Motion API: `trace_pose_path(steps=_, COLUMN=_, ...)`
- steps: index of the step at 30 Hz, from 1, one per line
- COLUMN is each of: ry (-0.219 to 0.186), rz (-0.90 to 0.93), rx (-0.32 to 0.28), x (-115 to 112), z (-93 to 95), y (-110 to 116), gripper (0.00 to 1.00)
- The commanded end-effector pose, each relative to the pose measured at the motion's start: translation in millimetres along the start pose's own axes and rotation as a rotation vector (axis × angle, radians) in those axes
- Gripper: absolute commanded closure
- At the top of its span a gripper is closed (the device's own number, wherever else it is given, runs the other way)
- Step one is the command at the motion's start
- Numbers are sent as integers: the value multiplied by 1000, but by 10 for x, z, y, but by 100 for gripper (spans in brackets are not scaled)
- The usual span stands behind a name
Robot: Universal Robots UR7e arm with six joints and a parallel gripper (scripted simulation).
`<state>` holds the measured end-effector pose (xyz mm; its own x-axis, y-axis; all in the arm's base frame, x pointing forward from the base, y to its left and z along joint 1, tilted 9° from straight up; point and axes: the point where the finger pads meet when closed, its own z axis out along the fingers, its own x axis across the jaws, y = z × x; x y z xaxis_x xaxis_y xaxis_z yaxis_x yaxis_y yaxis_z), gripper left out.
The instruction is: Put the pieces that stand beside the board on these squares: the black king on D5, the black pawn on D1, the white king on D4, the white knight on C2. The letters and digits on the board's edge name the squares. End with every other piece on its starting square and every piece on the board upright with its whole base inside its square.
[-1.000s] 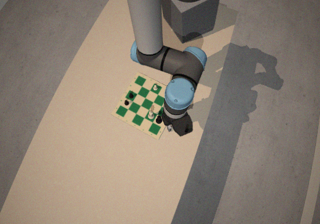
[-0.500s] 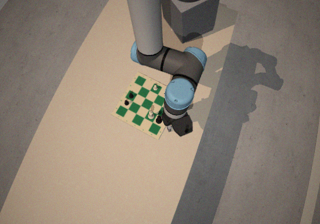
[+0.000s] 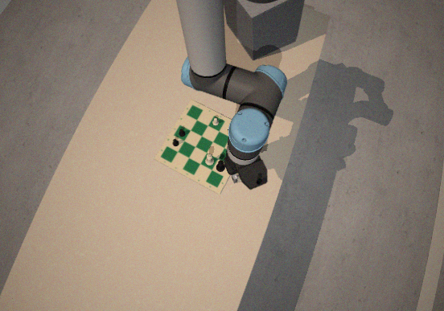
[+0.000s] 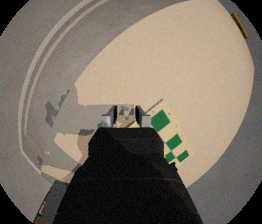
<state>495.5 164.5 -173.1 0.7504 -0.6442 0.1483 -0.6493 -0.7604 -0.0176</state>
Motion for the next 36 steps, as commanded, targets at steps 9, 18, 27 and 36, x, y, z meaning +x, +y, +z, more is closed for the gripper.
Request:
trace_pose_path(steps=9, ry=1, rz=1, rx=2, x=11, z=1, y=-6, gripper=100)
trace_pose_path(steps=18, ry=1, rz=1, rx=2, x=11, z=1, y=-6, gripper=100)
trace_pose_path(steps=27, ry=1, rz=1, rx=2, x=11, z=1, y=-6, gripper=100)
trace_pose_path(steps=36, ry=1, rz=1, rx=2, x=11, z=1, y=-6, gripper=100)
